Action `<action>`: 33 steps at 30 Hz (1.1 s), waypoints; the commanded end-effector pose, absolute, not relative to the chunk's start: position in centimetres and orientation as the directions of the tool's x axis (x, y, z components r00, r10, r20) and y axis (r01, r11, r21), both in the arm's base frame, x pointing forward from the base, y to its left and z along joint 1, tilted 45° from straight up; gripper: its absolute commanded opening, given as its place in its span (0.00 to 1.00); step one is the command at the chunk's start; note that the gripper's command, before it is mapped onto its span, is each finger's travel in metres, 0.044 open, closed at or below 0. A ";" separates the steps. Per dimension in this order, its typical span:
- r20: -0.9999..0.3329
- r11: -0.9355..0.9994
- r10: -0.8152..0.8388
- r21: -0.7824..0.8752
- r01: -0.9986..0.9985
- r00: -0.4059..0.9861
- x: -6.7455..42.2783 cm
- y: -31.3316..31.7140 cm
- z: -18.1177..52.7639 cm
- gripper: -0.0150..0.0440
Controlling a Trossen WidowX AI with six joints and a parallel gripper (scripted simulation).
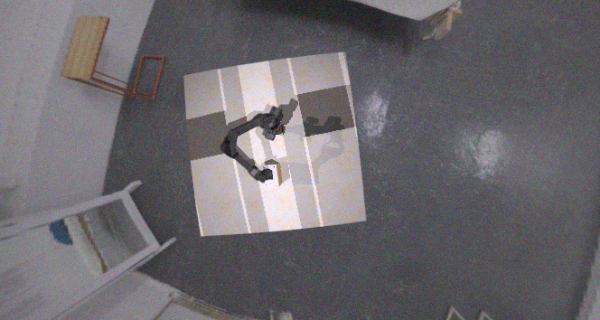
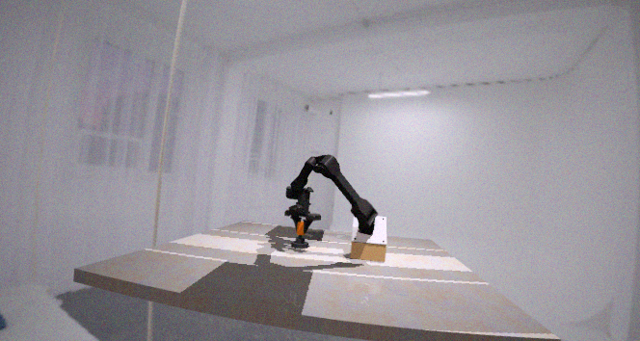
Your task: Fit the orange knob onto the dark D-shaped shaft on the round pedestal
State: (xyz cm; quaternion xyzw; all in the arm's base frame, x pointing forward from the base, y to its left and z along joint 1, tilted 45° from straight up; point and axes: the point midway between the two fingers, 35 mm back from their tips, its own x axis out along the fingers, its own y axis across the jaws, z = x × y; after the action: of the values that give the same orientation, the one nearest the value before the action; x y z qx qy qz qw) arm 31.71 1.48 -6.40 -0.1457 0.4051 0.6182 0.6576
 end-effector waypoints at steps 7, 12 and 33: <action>-0.715 0.609 0.693 0.647 -0.459 -0.090 31.8 1.4 -6.1 0.25; -0.715 0.704 0.693 0.698 -0.130 -0.090 32.0 1.3 -5.9 0.25; -0.715 0.721 0.693 0.684 0.112 -0.090 32.3 1.6 -6.1 0.25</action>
State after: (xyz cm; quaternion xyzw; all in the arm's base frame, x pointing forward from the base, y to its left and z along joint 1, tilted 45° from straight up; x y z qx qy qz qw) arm 32.30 1.69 -6.11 0.2852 0.6989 0.2407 0.6101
